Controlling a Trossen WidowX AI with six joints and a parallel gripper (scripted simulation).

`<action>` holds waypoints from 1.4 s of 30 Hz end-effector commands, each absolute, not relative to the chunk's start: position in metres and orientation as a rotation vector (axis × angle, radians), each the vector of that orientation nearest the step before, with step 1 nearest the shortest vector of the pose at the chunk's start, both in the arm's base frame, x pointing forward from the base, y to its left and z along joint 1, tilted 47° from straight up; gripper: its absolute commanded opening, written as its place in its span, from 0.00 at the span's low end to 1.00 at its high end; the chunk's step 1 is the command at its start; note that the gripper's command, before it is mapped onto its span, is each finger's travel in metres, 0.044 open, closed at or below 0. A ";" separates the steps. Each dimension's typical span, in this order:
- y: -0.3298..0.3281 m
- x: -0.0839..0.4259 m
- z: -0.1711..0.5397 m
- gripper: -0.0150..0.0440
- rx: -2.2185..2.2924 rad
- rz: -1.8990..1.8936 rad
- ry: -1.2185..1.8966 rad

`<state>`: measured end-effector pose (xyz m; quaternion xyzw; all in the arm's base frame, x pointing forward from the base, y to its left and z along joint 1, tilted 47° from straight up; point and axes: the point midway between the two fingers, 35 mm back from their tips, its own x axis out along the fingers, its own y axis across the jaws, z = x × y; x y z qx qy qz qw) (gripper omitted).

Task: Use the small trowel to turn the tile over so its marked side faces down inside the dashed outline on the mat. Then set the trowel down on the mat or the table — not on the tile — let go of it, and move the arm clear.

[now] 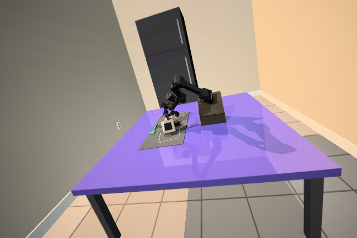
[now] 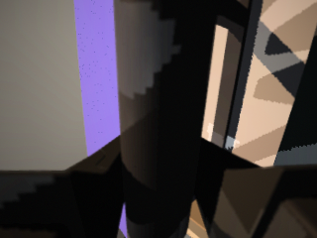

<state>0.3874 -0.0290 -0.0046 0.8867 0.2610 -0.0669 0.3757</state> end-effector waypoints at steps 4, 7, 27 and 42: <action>-0.014 0.386 0.012 0.25 2.271 -0.169 0.654; -0.014 0.386 0.012 0.25 2.271 -0.169 0.654; -0.078 0.385 -0.010 0.25 2.267 -0.169 0.652; -0.078 0.385 -0.010 0.25 2.267 -0.169 0.652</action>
